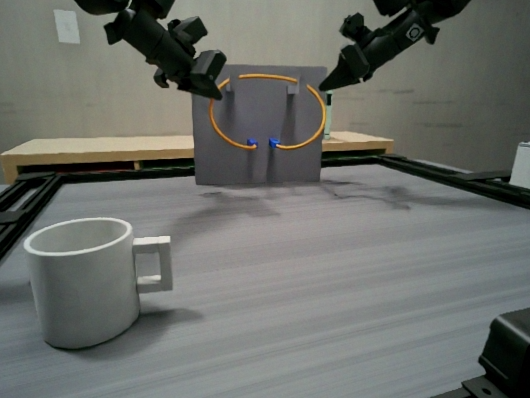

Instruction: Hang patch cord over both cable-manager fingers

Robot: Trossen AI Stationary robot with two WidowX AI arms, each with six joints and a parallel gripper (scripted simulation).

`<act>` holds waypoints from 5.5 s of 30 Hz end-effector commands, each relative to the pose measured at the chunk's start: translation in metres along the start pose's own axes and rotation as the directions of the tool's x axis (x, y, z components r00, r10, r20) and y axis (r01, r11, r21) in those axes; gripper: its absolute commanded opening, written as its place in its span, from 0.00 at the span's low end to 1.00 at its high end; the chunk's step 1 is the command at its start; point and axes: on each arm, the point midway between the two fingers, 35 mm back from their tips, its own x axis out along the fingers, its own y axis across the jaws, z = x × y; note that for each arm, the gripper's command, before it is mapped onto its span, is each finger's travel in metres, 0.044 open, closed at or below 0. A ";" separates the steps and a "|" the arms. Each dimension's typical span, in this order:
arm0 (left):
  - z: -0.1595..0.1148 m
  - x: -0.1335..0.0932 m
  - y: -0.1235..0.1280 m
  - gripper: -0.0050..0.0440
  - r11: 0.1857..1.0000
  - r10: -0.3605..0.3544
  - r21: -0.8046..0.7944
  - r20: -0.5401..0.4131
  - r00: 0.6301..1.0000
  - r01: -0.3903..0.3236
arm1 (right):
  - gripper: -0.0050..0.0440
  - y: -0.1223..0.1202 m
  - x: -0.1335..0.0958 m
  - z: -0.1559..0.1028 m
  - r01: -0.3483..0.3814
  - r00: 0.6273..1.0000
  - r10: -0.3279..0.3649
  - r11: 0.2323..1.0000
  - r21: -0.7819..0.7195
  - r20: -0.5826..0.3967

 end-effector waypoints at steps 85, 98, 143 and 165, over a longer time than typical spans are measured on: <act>0.007 -0.017 0.005 0.15 1.000 0.003 0.010 0.036 0.999 -0.003 | 1.00 0.084 -0.289 0.040 -0.570 0.562 0.695 0.719 -0.398 0.449; 0.005 -0.017 0.008 0.25 1.000 0.004 0.007 0.032 0.999 -0.004 | 1.00 0.084 -0.289 0.040 -0.570 0.562 0.695 0.719 -0.398 0.449; 0.016 -0.073 -0.033 1.00 1.000 0.003 0.010 0.051 0.999 -0.003 | 1.00 0.084 -0.289 0.040 -0.570 0.562 0.695 0.719 -0.398 0.449; 0.048 -0.141 -0.019 1.00 1.000 0.005 0.011 0.049 0.999 -0.005 | 1.00 0.084 -0.289 0.040 -0.570 0.562 0.695 0.719 -0.398 0.449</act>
